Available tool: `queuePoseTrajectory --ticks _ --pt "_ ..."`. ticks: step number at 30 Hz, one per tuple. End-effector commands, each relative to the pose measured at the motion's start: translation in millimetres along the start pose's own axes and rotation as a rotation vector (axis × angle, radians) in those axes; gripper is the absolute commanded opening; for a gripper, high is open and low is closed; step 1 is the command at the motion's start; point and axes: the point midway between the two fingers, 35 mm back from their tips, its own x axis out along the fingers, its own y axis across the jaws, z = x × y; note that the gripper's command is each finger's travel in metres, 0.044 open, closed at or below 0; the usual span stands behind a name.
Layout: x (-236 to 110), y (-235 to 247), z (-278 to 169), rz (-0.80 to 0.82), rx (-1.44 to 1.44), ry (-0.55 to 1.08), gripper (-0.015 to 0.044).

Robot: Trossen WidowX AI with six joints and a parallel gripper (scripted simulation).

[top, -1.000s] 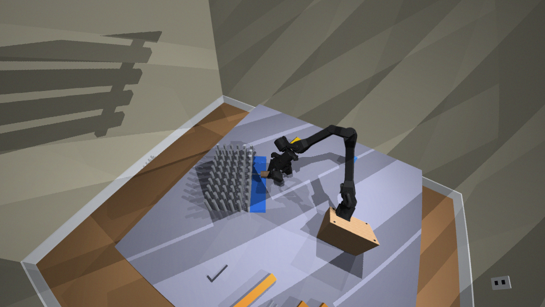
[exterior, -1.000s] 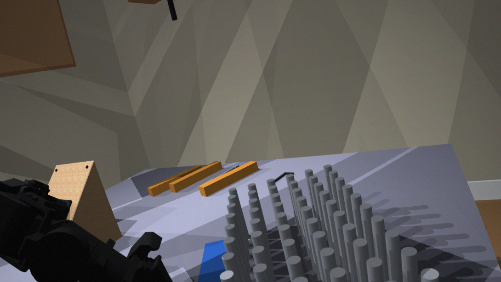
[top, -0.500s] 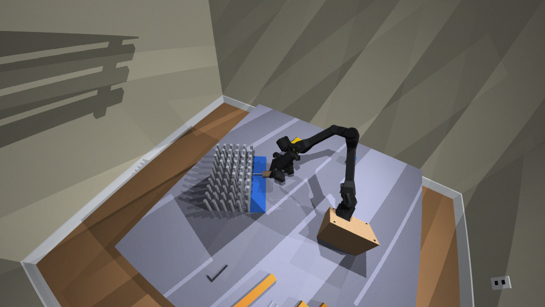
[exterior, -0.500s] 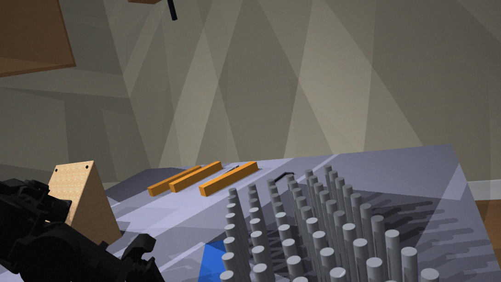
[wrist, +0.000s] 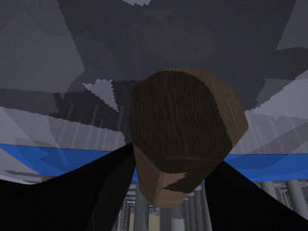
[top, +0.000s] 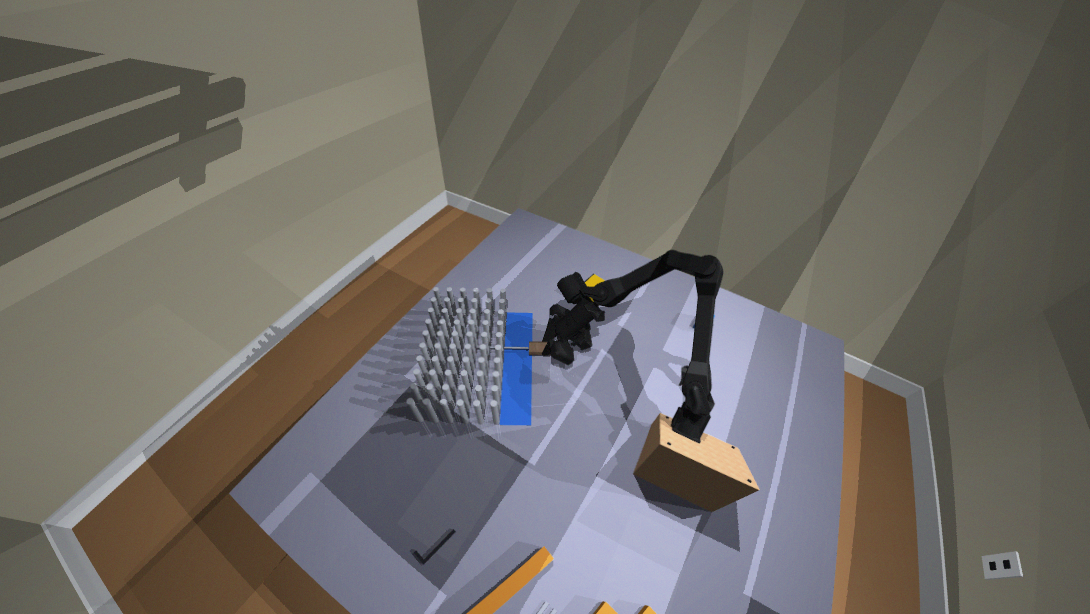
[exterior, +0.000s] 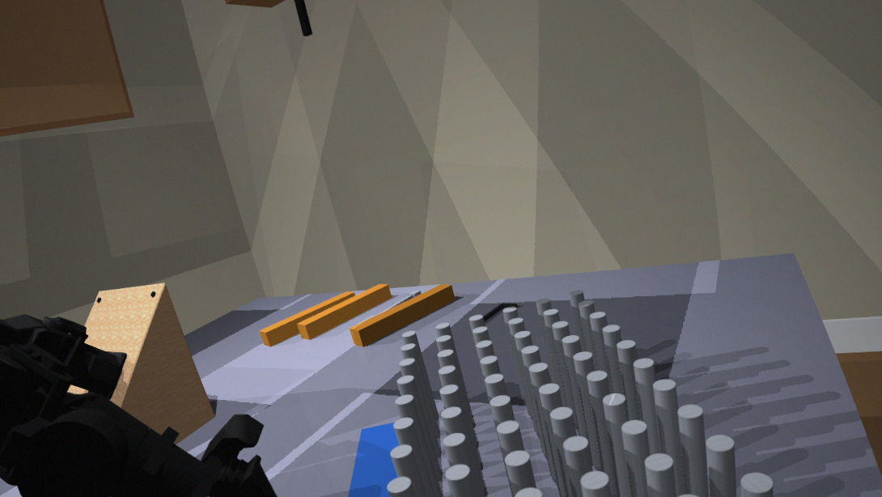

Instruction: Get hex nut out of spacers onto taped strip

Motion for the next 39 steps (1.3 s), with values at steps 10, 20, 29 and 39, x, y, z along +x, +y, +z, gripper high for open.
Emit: queuePoseTrajectory --ticks 10,20,29,39 --pt "-6.1 -0.5 8.2 0.0 -0.003 0.002 0.0" --pt "-10.1 -0.5 14.4 0.0 -0.004 0.002 0.0" --pt "-13.7 -0.6 19.9 0.0 -0.004 0.002 0.0" --pt "-17.6 -0.8 26.0 0.0 -0.005 0.001 0.0"
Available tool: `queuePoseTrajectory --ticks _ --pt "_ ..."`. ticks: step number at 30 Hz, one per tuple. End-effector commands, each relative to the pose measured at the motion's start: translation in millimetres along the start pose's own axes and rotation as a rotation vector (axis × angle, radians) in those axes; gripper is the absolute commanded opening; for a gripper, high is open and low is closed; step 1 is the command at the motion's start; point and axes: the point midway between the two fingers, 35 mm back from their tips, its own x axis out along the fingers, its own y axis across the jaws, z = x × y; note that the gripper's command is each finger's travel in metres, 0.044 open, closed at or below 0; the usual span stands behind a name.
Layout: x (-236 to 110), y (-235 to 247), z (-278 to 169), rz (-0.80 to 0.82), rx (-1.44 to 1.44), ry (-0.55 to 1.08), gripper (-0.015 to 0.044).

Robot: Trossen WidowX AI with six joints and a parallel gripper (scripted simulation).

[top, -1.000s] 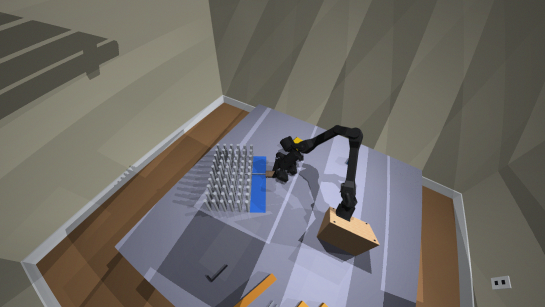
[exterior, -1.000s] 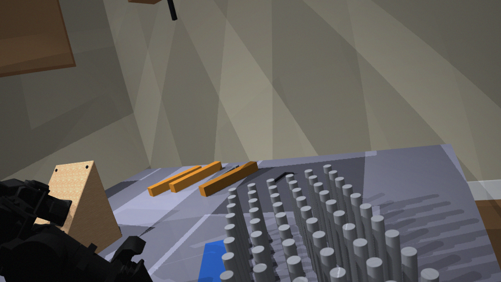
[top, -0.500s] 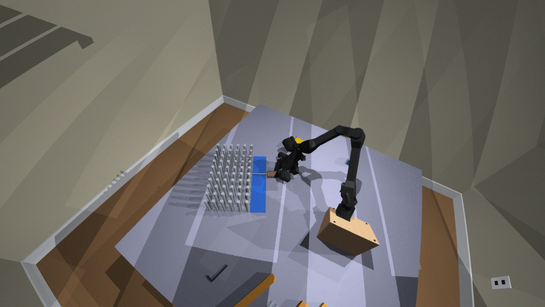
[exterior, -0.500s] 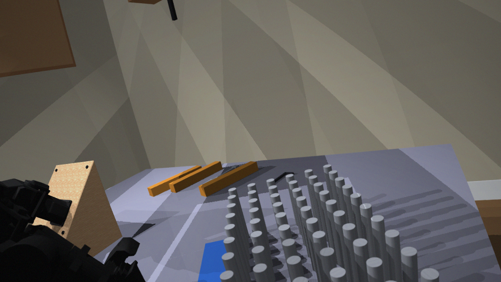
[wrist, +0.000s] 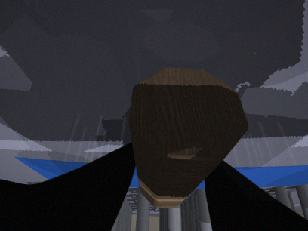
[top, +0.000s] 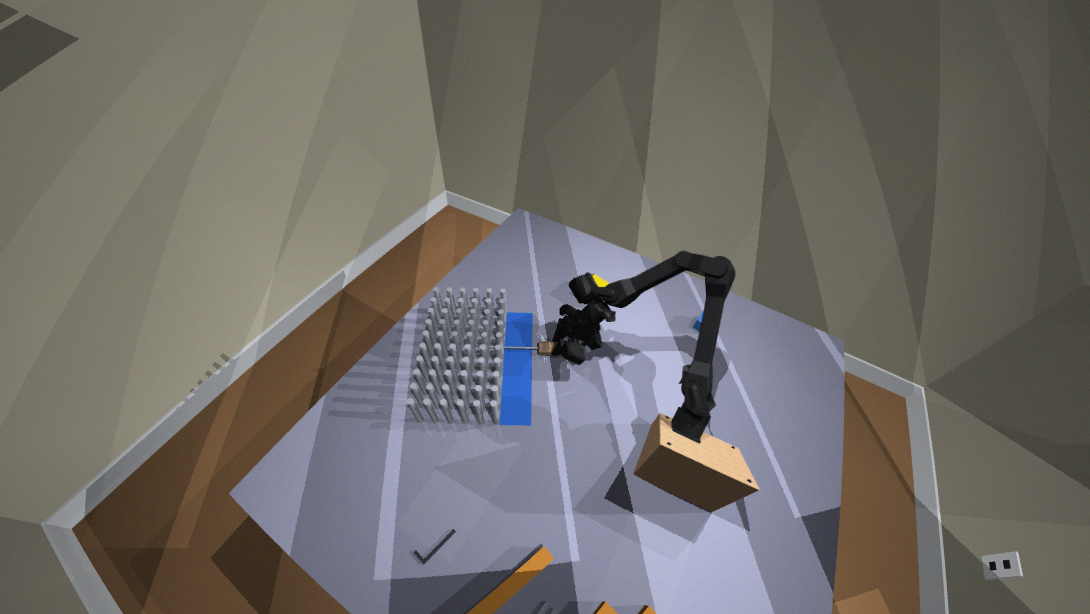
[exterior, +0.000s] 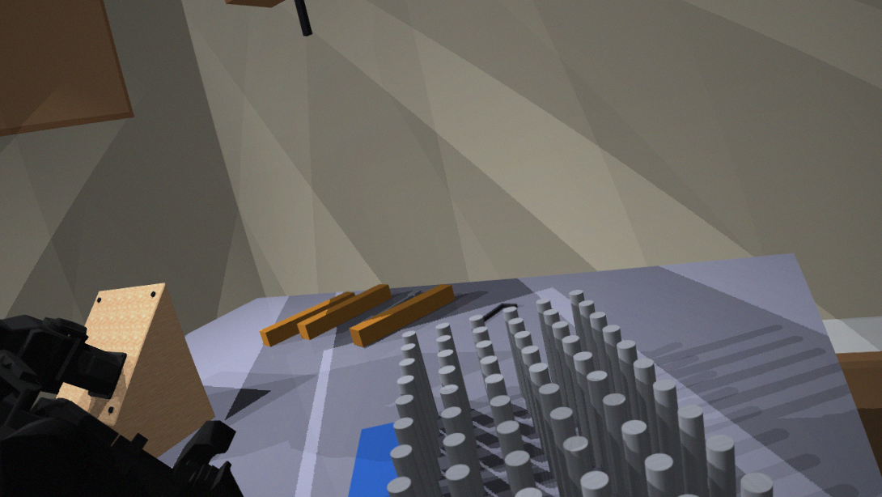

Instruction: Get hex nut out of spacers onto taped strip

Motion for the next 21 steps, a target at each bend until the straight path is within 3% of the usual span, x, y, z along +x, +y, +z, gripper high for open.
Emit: queuePoseTrajectory --ticks 1,21 --pt "-2.4 -1.5 2.9 -0.004 -0.004 0.001 0.0" --pt "-10.4 -1.5 15.0 -0.004 -0.004 0.0 0.0"
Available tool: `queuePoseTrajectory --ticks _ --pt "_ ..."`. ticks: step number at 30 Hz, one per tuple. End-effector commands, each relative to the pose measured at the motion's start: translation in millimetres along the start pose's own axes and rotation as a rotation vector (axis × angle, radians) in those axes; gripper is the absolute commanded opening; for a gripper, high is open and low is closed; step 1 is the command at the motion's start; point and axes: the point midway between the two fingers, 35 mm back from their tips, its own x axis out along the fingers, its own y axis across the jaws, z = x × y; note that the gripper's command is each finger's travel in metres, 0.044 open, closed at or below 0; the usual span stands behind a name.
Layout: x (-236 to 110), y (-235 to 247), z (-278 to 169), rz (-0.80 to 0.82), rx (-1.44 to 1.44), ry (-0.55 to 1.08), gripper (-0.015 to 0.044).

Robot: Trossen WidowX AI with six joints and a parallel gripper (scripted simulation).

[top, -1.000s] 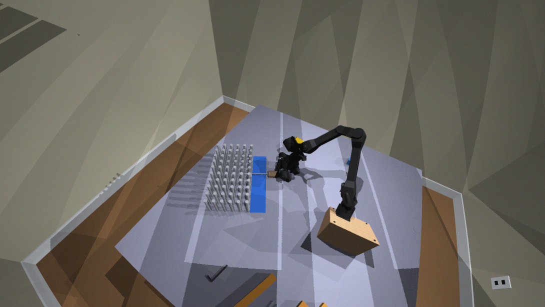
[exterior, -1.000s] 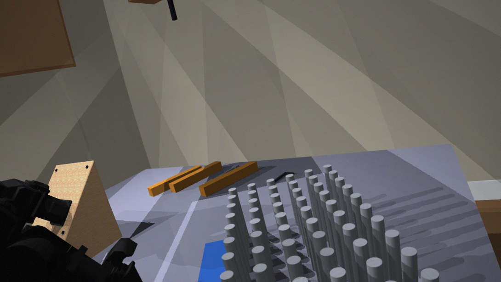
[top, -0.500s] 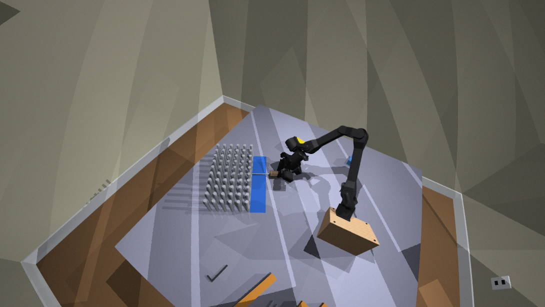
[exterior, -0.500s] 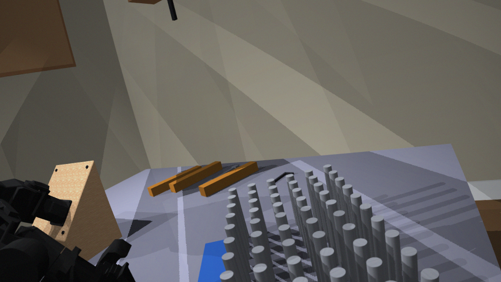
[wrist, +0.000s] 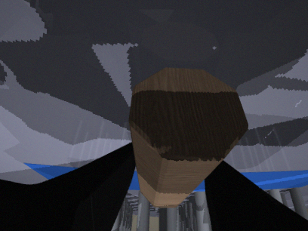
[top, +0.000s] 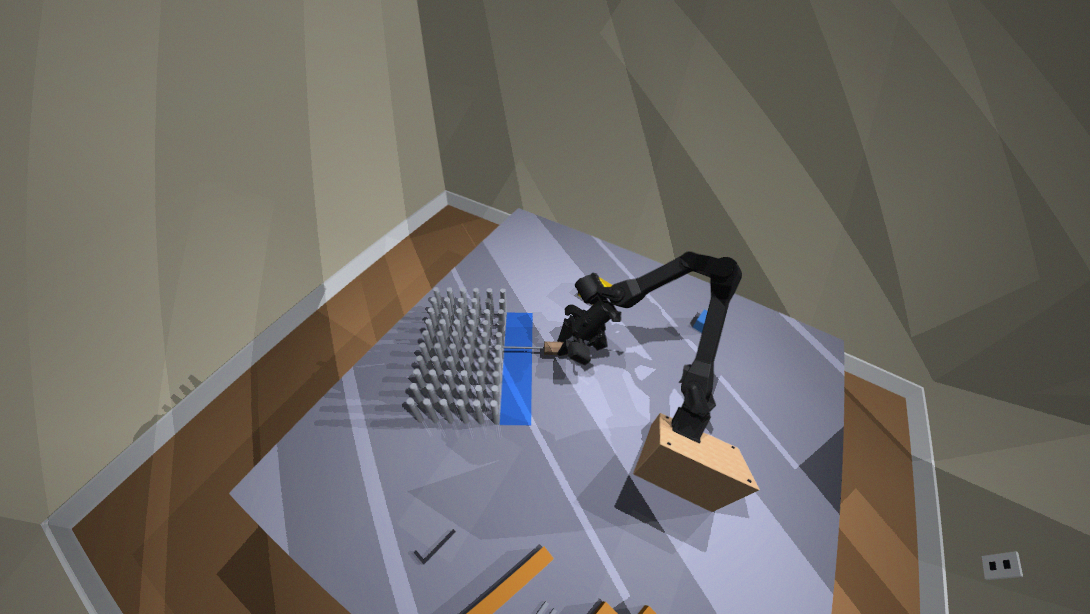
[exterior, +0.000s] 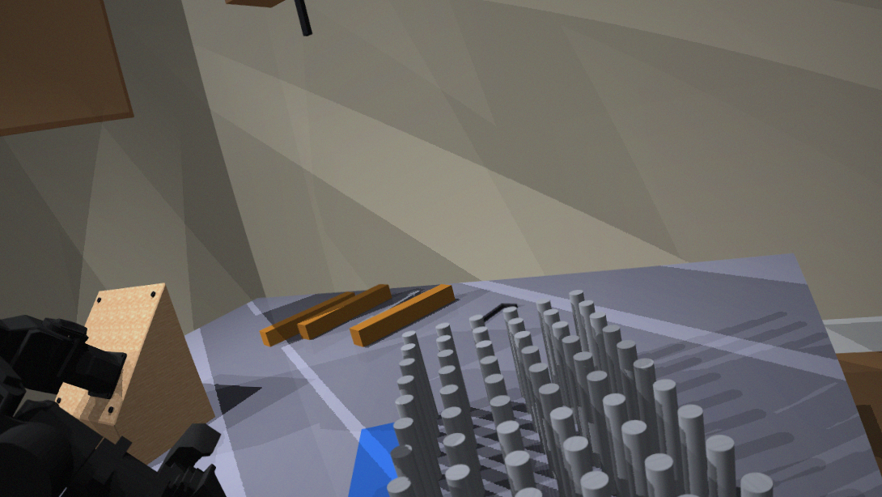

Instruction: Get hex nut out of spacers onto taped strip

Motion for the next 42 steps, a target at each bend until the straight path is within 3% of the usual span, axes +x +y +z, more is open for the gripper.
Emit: queuePoseTrajectory --ticks 1,42 --pt "-2.4 -1.5 3.0 -0.004 -0.004 0.001 0.0" --pt "-19.0 -1.3 27.7 -0.004 -0.004 -0.001 0.0"
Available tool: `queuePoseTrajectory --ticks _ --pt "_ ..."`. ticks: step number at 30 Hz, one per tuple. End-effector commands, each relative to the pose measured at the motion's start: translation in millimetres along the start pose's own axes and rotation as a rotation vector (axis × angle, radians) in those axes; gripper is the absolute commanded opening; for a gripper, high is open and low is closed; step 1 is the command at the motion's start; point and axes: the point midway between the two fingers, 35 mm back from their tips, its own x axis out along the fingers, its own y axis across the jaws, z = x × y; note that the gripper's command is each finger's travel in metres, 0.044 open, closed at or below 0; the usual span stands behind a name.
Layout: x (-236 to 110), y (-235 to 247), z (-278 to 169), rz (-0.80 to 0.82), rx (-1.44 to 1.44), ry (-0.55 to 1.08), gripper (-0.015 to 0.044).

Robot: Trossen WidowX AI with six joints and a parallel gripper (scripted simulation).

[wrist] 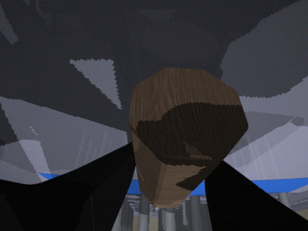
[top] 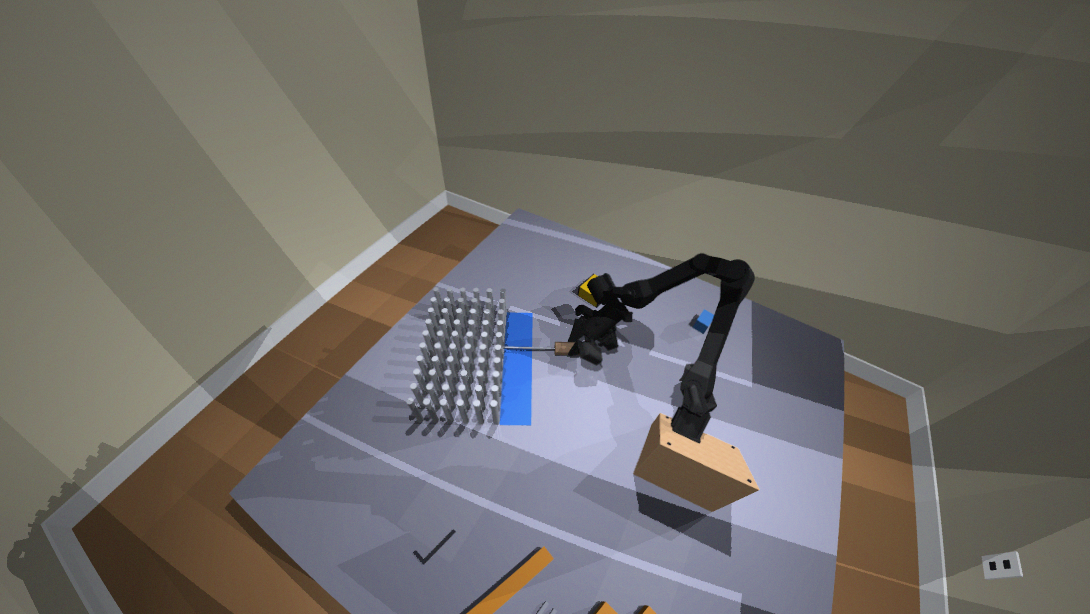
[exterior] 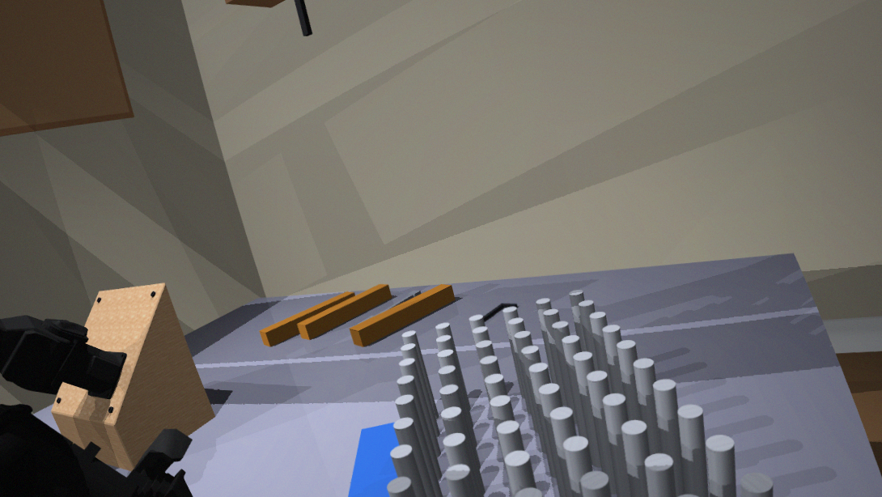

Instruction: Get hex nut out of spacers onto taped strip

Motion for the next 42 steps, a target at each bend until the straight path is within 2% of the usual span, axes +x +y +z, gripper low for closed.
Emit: queuePoseTrajectory --ticks 1,42 --pt "-2.3 -1.3 2.9 -0.003 -0.003 0.001 0.0" --pt "-19.2 -1.1 28.0 -0.003 -0.004 -0.001 0.0"
